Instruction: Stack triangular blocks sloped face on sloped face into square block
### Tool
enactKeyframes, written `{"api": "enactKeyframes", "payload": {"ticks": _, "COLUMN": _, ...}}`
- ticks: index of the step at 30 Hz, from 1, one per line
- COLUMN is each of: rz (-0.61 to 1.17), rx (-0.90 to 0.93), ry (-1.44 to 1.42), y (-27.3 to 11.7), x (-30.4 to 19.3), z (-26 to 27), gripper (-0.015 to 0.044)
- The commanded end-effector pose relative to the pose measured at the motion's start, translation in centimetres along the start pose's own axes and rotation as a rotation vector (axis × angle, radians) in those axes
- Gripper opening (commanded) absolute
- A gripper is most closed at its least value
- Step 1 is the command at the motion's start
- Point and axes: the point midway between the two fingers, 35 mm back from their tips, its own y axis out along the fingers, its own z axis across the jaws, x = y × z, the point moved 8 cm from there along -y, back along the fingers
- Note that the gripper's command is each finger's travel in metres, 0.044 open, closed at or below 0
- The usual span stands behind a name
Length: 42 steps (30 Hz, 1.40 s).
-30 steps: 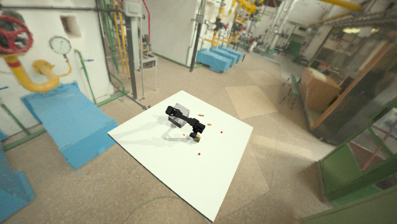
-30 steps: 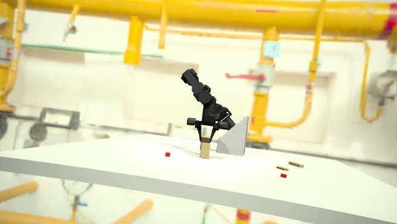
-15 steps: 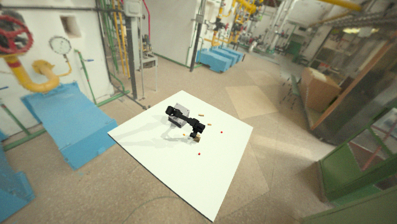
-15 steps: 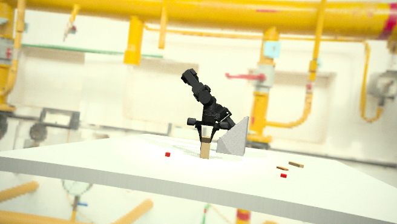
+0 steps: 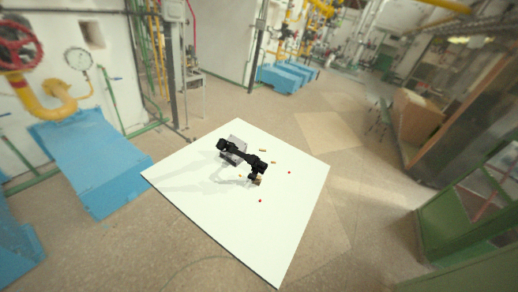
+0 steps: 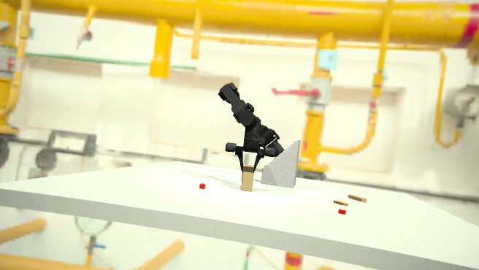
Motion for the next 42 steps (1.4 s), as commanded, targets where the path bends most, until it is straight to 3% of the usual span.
{"api": "enactKeyframes", "payload": {"ticks": 1, "rz": 0.003, "rx": 0.006, "ry": -0.010, "y": 0.4, "x": 0.1, "z": 0.2, "gripper": 0.0000}}
{"api": "enactKeyframes", "payload": {"ticks": 42, "rz": 0.003, "rx": 0.006, "ry": -0.009, "y": 2.1, "x": 0.4, "z": 0.2, "gripper": 0.0000}}
